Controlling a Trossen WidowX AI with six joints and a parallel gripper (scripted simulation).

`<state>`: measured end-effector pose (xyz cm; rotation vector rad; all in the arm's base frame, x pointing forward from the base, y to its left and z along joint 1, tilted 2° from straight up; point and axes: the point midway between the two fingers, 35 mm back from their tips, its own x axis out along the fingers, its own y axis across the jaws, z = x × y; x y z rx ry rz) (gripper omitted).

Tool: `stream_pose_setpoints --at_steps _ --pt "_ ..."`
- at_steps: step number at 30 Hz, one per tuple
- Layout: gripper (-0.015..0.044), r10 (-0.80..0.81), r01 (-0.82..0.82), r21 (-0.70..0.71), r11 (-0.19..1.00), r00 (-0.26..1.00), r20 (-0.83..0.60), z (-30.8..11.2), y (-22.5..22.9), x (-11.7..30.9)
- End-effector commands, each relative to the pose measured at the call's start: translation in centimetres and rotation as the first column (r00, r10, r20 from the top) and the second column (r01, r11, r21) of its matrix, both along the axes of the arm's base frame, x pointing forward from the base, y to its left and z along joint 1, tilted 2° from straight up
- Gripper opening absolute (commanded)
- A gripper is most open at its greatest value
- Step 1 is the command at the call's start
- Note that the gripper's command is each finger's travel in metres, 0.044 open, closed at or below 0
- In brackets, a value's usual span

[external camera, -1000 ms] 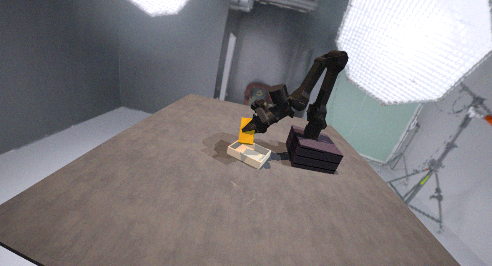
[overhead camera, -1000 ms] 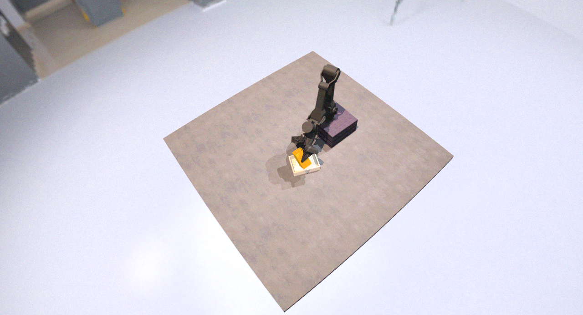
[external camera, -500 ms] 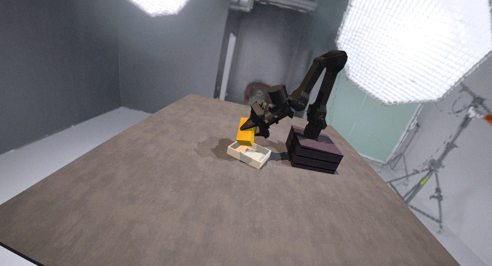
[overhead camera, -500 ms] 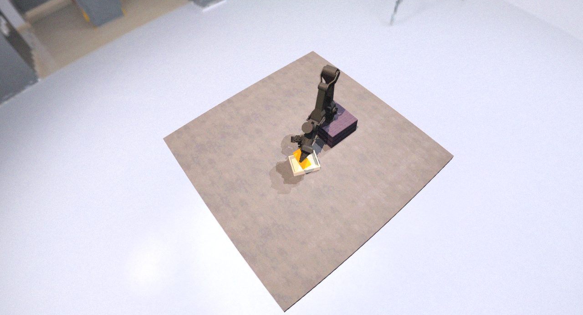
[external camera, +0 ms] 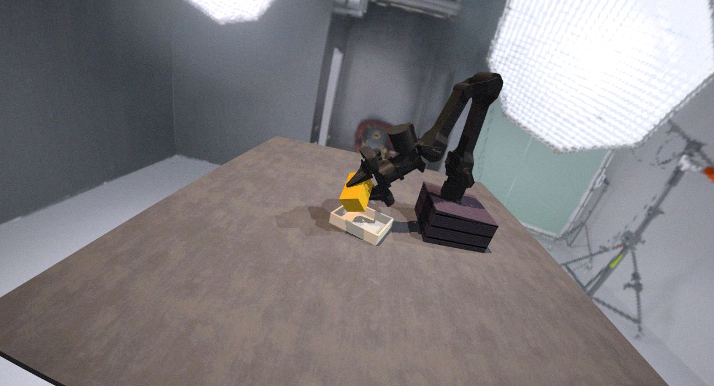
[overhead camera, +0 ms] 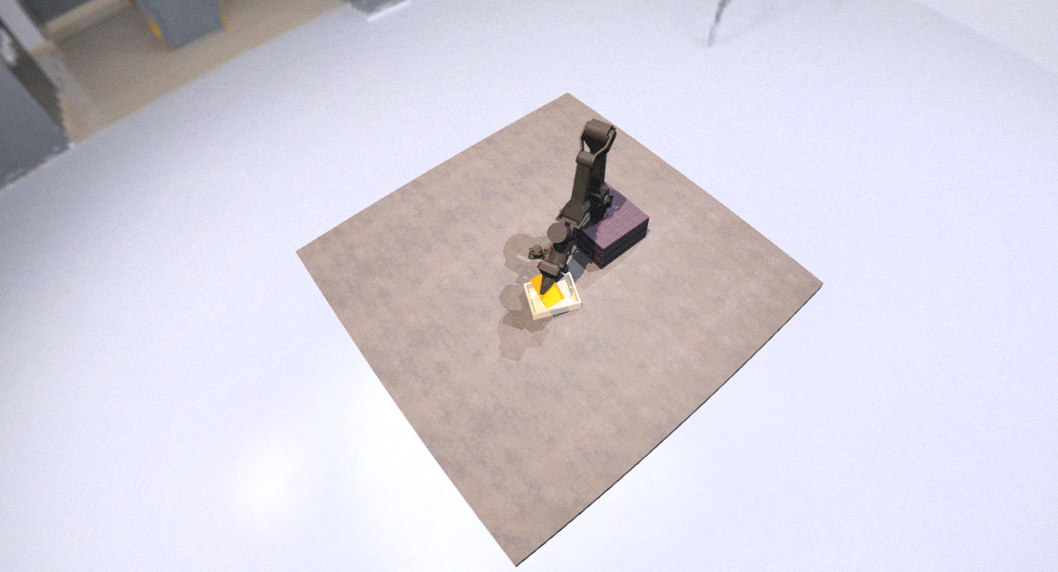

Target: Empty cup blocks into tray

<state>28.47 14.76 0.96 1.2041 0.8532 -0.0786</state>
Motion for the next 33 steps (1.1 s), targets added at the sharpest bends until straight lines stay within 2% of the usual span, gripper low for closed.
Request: stream_pose_setpoints --at_steps 1,17,33 --pt "0.0000 -0.048 0.049 0.056 0.997 0.999 -0.018 0.24 0.14 0.36" --pt "0.0000 -0.232 0.276 0.272 0.922 0.956 -0.182 0.03 0.27 0.53" --pt "0.0000 -0.356 0.501 0.429 0.752 0.856 -0.375 -0.19 0.41 0.70"
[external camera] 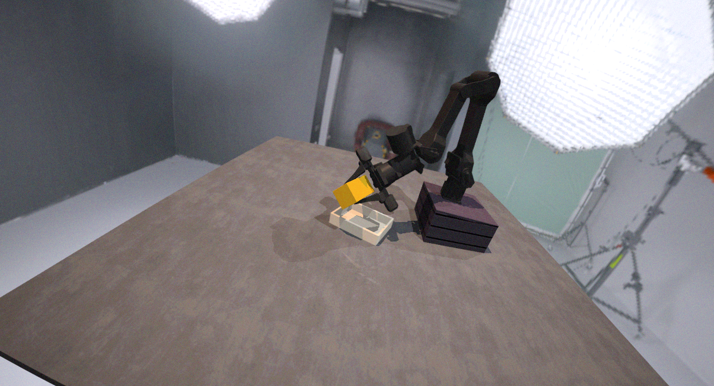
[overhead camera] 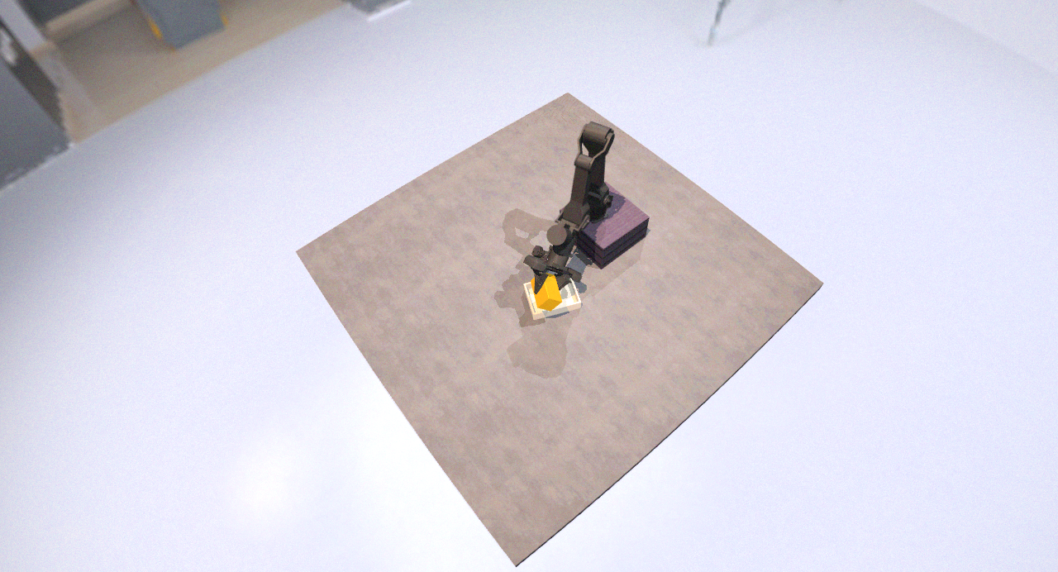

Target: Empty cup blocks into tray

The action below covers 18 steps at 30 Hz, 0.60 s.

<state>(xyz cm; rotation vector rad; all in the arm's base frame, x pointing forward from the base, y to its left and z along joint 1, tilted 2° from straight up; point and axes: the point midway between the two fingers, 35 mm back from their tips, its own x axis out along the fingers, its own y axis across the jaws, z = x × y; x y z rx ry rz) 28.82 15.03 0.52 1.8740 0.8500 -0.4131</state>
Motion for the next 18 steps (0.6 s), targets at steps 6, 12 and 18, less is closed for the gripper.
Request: stream_pose_setpoints --at_steps 6,12,18 --pt "0.0000 -0.111 0.118 0.128 0.985 0.992 -0.065 0.17 0.19 0.41" --pt "0.0000 -0.180 0.204 0.210 0.956 0.976 -0.127 0.08 0.24 0.47" --pt "0.0000 -0.242 0.290 0.284 0.914 0.951 -0.193 0.00 0.29 0.54"
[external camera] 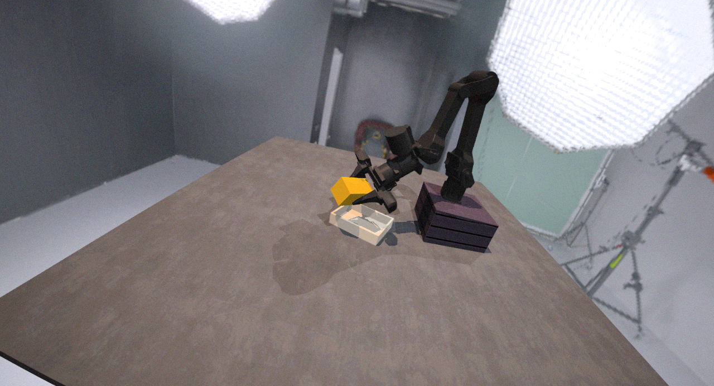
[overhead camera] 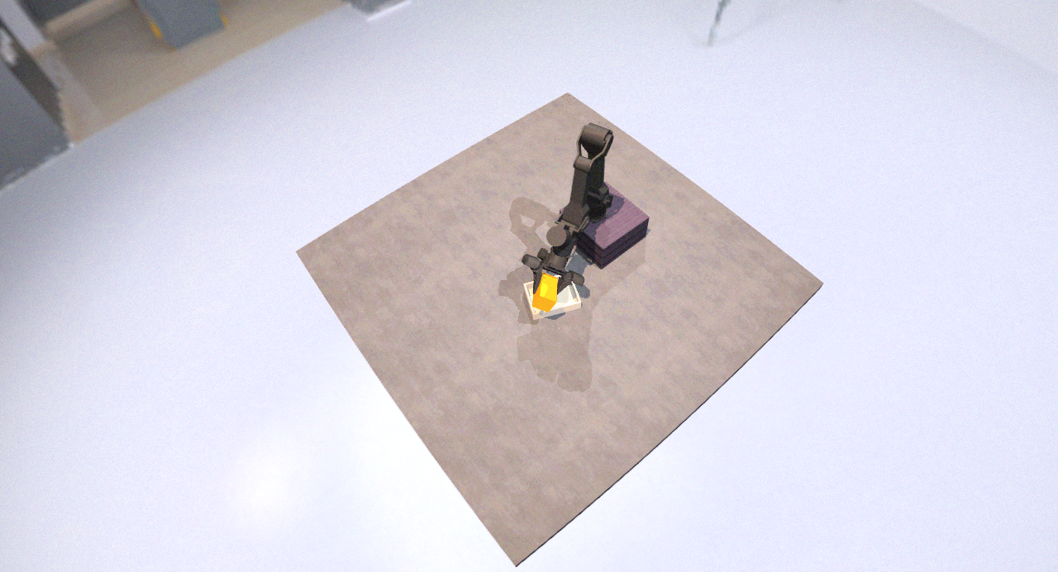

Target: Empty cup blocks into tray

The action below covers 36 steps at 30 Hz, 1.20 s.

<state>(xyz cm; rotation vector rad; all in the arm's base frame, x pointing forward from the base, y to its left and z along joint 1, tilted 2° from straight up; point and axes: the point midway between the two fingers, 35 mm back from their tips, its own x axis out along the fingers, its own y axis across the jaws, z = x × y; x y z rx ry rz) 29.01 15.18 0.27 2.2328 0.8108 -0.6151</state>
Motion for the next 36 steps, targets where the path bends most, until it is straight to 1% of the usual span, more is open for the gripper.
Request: stream_pose_setpoints --at_steps 1,10,21,27,36 --pt "0.0000 -0.048 0.049 0.056 0.997 0.999 -0.018 0.23 0.15 0.36" --pt "0.0000 -0.158 0.175 0.184 0.967 0.982 -0.105 0.11 0.22 0.45" --pt "0.0000 -0.263 0.323 0.311 0.894 0.939 -0.220 -0.04 0.32 0.56" --pt "0.0000 -0.264 0.325 0.316 0.892 0.939 -0.219 -0.06 0.33 0.57" --pt "0.0000 -0.260 0.308 0.355 0.882 0.949 -0.177 -0.23 0.39 0.68"
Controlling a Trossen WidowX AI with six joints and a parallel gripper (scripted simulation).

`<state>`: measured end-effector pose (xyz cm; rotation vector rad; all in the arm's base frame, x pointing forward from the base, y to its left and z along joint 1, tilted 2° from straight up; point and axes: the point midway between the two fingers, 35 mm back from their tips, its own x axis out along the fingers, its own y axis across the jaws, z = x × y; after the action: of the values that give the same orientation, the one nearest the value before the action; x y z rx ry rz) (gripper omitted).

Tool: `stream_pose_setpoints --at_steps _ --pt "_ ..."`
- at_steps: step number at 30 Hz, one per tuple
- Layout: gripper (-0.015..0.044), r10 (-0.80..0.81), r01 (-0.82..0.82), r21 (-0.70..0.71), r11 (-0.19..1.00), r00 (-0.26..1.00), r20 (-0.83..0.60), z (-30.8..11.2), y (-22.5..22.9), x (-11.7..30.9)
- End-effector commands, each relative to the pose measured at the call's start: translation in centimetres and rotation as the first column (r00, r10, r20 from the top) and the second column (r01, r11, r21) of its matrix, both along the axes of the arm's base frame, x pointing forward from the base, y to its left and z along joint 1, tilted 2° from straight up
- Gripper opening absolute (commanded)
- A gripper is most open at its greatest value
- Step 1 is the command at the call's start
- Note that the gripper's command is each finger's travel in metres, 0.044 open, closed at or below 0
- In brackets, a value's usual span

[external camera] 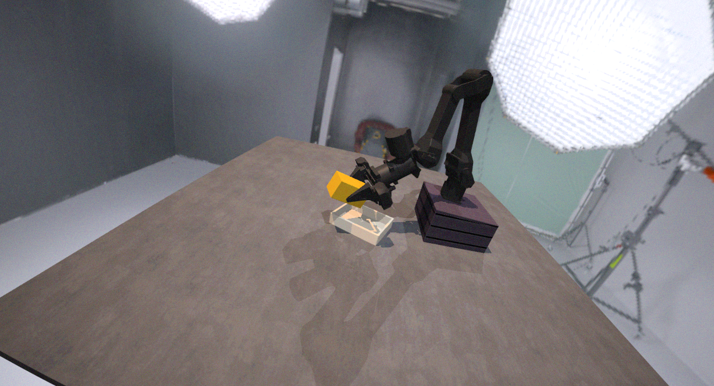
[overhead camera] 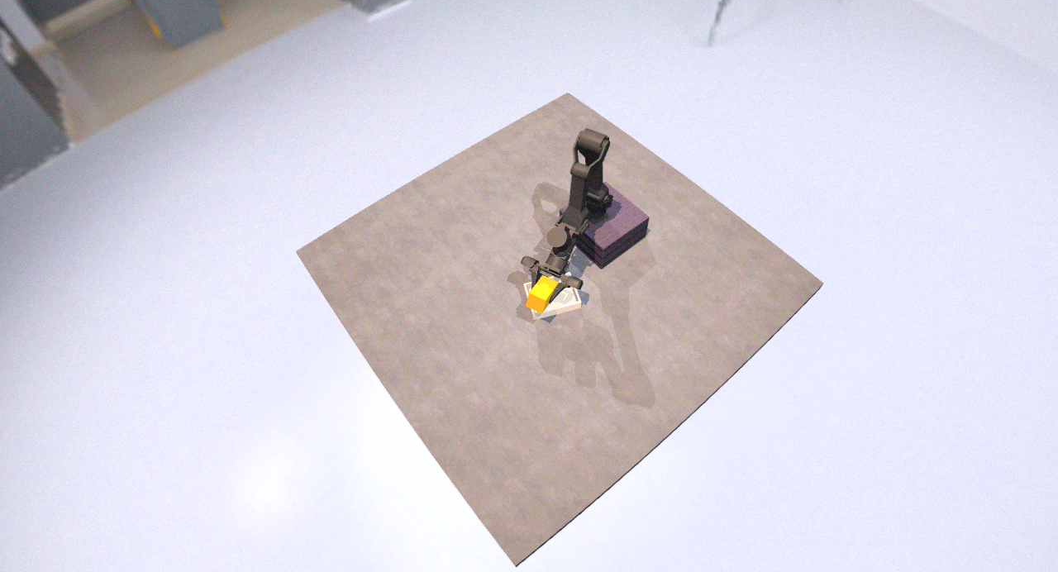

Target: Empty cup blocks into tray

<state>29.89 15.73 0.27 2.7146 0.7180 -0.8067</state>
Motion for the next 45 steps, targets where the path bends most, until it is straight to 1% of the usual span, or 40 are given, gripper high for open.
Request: stream_pose_setpoints --at_steps 1,32,45 --pt "0.0000 -0.006 0.006 0.009 1.000 1.000 0.012 -0.24 -0.15 -0.20" --pt "0.0000 -0.020 0.000 0.102 0.995 0.982 0.190 0.52 -0.54 -0.95" --pt "0.0000 -0.015 -0.005 0.101 0.995 0.981 0.194 0.57 -0.42 -0.81"
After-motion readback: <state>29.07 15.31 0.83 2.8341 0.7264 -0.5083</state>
